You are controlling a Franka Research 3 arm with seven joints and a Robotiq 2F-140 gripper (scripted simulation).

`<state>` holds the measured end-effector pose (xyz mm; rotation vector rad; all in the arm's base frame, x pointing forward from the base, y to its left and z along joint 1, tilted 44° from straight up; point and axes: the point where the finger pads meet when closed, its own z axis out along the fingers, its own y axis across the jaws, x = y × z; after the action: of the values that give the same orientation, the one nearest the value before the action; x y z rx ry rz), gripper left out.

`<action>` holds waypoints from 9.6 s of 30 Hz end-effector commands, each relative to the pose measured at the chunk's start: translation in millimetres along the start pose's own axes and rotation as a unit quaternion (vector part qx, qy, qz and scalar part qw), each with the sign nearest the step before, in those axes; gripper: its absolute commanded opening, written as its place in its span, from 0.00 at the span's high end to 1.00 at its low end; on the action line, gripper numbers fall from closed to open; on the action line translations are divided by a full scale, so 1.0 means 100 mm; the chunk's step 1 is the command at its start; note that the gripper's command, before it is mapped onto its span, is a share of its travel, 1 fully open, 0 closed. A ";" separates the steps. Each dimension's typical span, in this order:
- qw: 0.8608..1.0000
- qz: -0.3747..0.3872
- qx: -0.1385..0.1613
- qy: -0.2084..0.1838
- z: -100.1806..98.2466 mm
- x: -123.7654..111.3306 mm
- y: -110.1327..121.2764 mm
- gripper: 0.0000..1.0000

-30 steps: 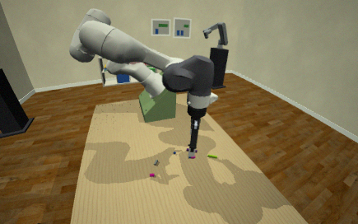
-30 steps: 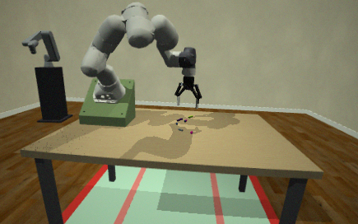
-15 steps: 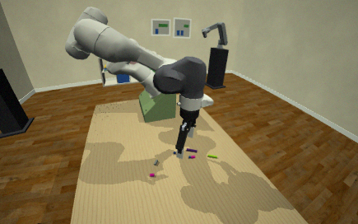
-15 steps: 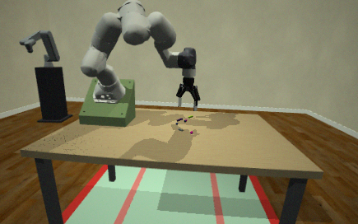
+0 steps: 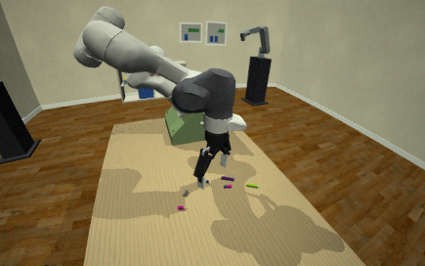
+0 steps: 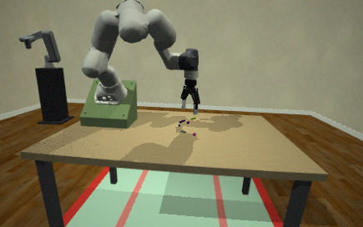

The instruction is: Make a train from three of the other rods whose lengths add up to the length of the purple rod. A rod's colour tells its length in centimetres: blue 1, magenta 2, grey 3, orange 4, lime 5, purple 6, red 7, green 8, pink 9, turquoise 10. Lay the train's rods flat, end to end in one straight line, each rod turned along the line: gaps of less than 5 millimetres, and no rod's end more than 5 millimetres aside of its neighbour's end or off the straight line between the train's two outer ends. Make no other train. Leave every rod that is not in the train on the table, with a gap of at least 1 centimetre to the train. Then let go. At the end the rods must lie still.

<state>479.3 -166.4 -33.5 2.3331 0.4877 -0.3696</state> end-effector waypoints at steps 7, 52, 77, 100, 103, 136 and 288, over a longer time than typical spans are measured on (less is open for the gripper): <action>0.991 0.133 0.000 0.006 0.02 -0.10 0.11 0.00; 0.870 0.494 0.006 0.003 0.12 -0.71 0.65 0.00; 0.825 0.566 0.009 0.002 0.13 -0.85 0.74 0.85; 0.825 0.566 0.009 0.002 0.13 -0.85 0.74 0.85; 0.825 0.566 0.009 0.002 0.14 -0.85 0.74 0.85; 0.825 0.566 0.008 0.002 0.47 -0.85 0.74 0.85; 0.825 0.566 0.008 0.002 0.83 -0.84 0.74 0.85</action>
<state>426.3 -293.3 -14.6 2.1969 -0.9072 0.2104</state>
